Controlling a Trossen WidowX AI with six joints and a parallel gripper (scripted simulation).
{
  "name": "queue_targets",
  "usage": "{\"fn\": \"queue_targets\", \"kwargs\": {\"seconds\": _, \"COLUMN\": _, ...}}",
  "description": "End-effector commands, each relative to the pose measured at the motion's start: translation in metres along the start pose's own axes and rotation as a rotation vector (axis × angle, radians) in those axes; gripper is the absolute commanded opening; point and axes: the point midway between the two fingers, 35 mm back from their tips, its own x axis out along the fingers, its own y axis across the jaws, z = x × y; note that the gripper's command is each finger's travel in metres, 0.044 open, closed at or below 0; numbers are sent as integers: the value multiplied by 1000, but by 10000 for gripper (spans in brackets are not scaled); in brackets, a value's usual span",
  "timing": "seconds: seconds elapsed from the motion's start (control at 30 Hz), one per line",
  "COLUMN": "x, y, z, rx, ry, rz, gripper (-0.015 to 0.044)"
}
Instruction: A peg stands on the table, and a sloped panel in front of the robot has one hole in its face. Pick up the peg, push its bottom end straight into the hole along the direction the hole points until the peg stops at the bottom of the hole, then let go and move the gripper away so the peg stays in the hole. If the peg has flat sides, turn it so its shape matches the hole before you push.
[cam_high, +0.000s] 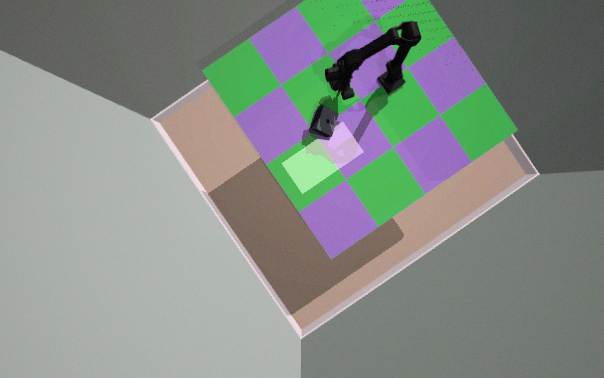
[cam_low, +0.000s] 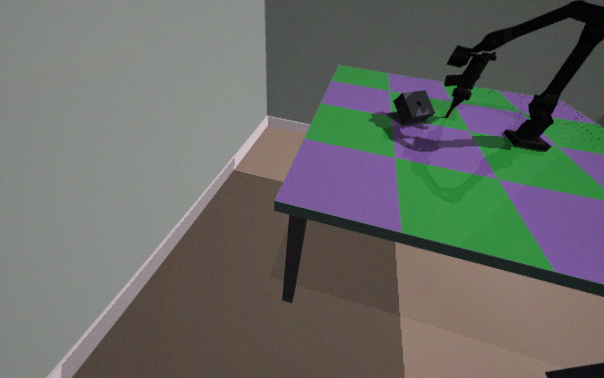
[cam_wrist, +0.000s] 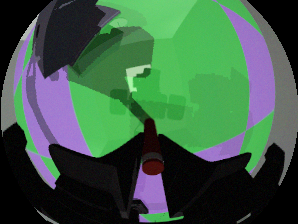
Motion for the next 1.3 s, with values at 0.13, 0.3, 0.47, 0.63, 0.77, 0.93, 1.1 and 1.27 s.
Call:
{"fn": "queue_targets", "kwargs": {"seconds": 0.13, "x": -16, "y": 0, "z": 2, "rx": 0, "ry": 0, "rz": 1, "gripper": 0}}
{"fn": "queue_targets", "kwargs": {"seconds": 0.3, "x": -35, "y": 0, "z": 3, "rx": 0, "ry": 1, "rz": 2, "gripper": 0}}
{"fn": "queue_targets", "kwargs": {"seconds": 0.47, "x": -53, "y": -1, "z": 4, "rx": -1, "ry": 2, "rz": 3, "gripper": 0}}
{"fn": "queue_targets", "kwargs": {"seconds": 0.63, "x": -69, "y": -1, "z": 4, "rx": -1, "ry": 2, "rz": 4, "gripper": 0}}
{"fn": "queue_targets", "kwargs": {"seconds": 0.77, "x": -79, "y": -2, "z": 3, "rx": -1, "ry": 3, "rz": 5, "gripper": 0}}
{"fn": "queue_targets", "kwargs": {"seconds": 0.93, "x": -80, "y": 0, "z": 5, "rx": -13, "ry": 1, "rz": -3, "gripper": 0}}
{"fn": "queue_targets", "kwargs": {"seconds": 1.1, "x": -81, "y": 4, "z": 8, "rx": -36, "ry": -3, "rz": -20, "gripper": 0}}
{"fn": "queue_targets", "kwargs": {"seconds": 1.27, "x": -83, "y": 9, "z": 12, "rx": -59, "ry": -8, "rz": -36, "gripper": 0}}
